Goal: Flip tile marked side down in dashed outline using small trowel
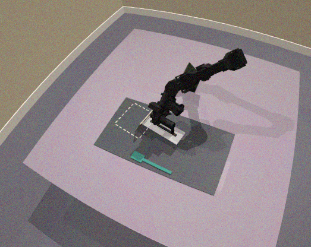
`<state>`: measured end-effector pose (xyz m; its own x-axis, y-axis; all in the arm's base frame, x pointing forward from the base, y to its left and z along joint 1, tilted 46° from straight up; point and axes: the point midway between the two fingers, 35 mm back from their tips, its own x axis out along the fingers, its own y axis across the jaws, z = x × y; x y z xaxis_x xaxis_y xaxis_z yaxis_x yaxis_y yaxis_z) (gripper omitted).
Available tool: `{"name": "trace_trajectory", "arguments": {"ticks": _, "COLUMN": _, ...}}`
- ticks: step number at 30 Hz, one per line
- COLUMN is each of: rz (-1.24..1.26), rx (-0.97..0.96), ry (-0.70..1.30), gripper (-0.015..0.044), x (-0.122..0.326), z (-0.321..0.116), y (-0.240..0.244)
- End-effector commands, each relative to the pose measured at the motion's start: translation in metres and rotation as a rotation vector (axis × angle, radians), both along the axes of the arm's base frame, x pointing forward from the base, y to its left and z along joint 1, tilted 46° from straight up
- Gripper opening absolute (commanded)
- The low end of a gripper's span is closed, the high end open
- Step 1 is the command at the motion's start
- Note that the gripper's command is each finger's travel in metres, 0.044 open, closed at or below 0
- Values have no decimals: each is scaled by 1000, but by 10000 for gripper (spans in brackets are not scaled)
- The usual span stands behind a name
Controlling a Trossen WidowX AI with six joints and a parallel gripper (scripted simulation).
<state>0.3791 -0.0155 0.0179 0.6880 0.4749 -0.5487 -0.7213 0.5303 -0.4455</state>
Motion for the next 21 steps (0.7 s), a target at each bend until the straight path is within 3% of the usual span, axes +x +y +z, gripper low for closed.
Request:
{"name": "trace_trajectory", "arguments": {"ticks": 1, "rz": -7, "rx": -8, "ry": -13, "gripper": 0, "x": 2, "z": -5, "y": -13}}
{"name": "trace_trajectory", "arguments": {"ticks": 15, "rz": -7, "rx": -9, "ry": -13, "gripper": 0, "x": 0, "z": -23, "y": -25}}
{"name": "trace_trajectory", "arguments": {"ticks": 21, "rz": -7, "rx": -9, "ry": -12, "gripper": 0, "x": 4, "z": -3, "y": -18}}
